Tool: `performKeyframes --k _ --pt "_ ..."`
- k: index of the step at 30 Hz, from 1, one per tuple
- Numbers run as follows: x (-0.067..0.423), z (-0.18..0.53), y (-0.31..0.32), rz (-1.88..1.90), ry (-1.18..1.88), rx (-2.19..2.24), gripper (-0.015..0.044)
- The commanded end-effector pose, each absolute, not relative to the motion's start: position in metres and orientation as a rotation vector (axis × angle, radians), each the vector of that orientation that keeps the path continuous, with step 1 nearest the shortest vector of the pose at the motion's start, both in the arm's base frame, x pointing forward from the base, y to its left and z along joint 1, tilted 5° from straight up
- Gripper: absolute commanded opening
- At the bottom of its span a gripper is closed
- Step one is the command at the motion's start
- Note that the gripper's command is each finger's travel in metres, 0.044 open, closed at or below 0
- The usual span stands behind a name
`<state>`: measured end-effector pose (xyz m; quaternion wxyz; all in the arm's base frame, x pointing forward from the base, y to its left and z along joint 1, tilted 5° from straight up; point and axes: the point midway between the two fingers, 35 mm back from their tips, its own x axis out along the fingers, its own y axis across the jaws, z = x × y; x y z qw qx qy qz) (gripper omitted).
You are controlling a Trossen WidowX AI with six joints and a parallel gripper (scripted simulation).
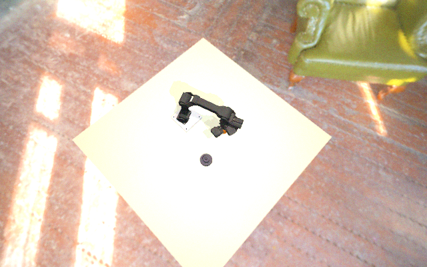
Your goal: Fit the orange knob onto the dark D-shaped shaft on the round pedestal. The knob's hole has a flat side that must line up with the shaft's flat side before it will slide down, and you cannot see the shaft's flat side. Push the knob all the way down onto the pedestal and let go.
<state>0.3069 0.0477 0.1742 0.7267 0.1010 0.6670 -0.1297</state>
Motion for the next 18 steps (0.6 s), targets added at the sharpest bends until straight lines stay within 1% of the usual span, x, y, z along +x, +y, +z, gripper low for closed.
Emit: performKeyframes --k 1,18 --pt "0.310 0.172 0.037 -0.288 1.470 0.235 0.0000" --pt "0.318 0.163 -0.013 -0.293 1.468 0.238 0.0000"
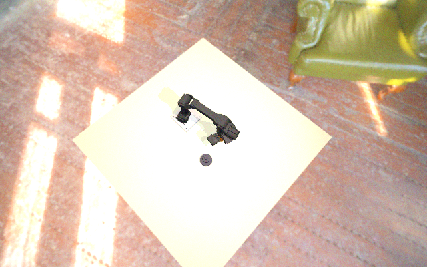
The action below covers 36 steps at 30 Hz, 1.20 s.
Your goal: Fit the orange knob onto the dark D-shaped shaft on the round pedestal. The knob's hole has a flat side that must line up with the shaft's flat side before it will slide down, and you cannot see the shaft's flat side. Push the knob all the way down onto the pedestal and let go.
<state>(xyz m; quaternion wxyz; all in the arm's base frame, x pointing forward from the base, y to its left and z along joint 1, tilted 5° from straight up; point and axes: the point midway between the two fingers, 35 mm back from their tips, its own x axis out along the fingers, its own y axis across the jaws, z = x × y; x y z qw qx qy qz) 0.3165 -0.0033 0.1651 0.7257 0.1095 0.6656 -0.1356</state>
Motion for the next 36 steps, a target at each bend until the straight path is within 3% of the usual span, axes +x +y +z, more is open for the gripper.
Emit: performKeyframes --k 1,36 --pt "0.318 0.163 -0.016 -0.293 1.468 0.237 0.0000" --pt "0.308 0.145 -0.125 -0.285 1.471 0.196 0.0000"
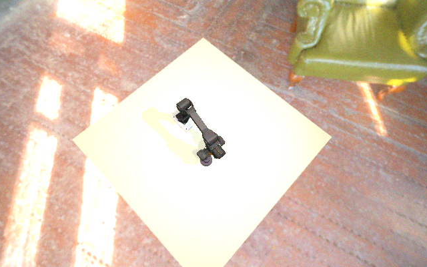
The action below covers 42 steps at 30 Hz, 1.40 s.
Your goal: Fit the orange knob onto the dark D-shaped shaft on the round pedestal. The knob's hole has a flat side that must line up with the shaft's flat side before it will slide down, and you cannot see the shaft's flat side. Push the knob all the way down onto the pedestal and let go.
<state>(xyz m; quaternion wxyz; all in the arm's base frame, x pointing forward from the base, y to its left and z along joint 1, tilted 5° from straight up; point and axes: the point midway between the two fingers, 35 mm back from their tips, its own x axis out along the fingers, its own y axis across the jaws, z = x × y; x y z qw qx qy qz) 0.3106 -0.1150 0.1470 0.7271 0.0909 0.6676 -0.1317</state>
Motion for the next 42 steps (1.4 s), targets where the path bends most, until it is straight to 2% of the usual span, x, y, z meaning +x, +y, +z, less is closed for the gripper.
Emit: performKeyframes --k 1,11,42 --pt "0.308 0.145 -0.128 -0.285 1.471 0.195 0.0000" --pt "0.298 0.140 -0.156 -0.283 1.472 0.184 0.0000" --pt "0.301 0.114 -0.158 -0.286 1.472 0.187 0.0000"
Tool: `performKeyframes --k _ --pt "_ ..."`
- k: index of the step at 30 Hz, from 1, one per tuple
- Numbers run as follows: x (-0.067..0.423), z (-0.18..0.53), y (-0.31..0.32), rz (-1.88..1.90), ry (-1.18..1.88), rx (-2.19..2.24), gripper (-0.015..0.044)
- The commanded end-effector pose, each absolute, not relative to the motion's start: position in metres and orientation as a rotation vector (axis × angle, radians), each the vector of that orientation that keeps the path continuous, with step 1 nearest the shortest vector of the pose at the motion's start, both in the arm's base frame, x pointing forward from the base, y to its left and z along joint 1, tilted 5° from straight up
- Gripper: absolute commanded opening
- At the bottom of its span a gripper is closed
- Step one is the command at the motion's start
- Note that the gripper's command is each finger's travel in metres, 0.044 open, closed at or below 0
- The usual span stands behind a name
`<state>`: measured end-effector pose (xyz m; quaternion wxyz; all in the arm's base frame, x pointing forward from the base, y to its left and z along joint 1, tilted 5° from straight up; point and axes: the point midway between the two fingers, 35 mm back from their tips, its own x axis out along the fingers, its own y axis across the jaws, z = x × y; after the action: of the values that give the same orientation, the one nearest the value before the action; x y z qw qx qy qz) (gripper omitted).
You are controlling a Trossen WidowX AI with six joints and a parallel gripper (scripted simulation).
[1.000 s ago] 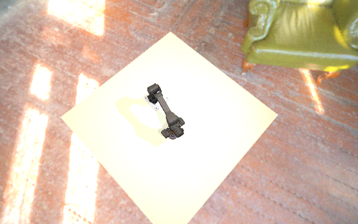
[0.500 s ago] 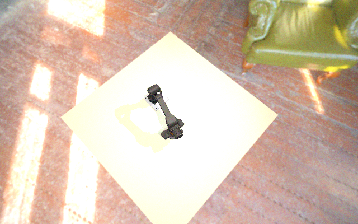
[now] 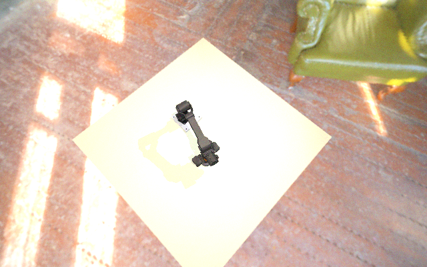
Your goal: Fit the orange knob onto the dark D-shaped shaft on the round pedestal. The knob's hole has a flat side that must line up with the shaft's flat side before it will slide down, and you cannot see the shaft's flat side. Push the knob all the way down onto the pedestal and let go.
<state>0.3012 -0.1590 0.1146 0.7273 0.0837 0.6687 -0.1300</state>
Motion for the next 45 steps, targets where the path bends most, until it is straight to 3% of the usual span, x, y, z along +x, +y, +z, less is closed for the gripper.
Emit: performKeyframes --k 1,45 --pt "0.3007 0.1144 -0.1583 -0.286 1.472 0.187 0.0000" --pt "0.3032 0.1146 -0.1599 -0.130 1.491 0.018 0.0000"
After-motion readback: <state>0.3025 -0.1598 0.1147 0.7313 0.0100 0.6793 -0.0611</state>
